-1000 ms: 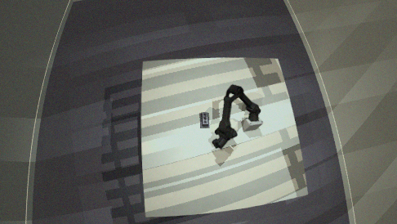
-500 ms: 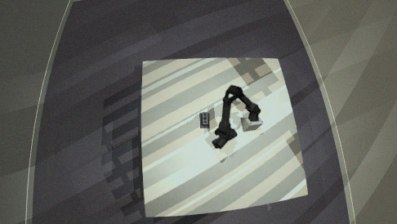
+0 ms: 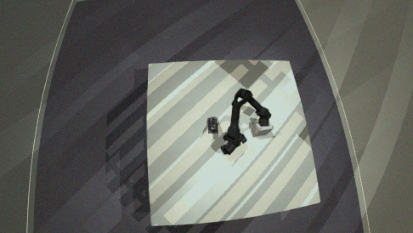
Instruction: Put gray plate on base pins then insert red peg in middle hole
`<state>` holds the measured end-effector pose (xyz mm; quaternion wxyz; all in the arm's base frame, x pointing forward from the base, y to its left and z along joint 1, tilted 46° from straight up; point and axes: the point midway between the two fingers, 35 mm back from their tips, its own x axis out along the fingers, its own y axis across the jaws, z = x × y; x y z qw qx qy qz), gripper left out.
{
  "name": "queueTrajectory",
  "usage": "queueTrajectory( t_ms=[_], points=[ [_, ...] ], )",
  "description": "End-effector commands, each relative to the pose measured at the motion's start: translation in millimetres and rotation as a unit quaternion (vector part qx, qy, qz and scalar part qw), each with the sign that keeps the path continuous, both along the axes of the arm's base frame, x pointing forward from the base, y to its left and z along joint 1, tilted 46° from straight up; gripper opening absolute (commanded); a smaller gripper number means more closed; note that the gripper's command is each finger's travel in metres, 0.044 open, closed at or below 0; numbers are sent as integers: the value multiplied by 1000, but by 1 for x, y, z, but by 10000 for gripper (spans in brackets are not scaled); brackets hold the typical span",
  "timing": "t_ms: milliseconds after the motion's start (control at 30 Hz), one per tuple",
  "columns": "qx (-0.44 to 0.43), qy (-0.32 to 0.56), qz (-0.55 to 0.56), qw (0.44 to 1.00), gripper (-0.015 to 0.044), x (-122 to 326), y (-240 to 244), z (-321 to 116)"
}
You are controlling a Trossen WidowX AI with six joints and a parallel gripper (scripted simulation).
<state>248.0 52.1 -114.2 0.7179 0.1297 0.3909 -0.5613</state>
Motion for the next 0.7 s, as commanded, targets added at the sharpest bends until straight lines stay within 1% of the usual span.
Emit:
queueTrajectory(
  t_ms=[0,667],
  points=[
    [-2,0,3,1000,0,1,2,2],
    [2,1,3,1000,0,2,47,41]
  ],
)
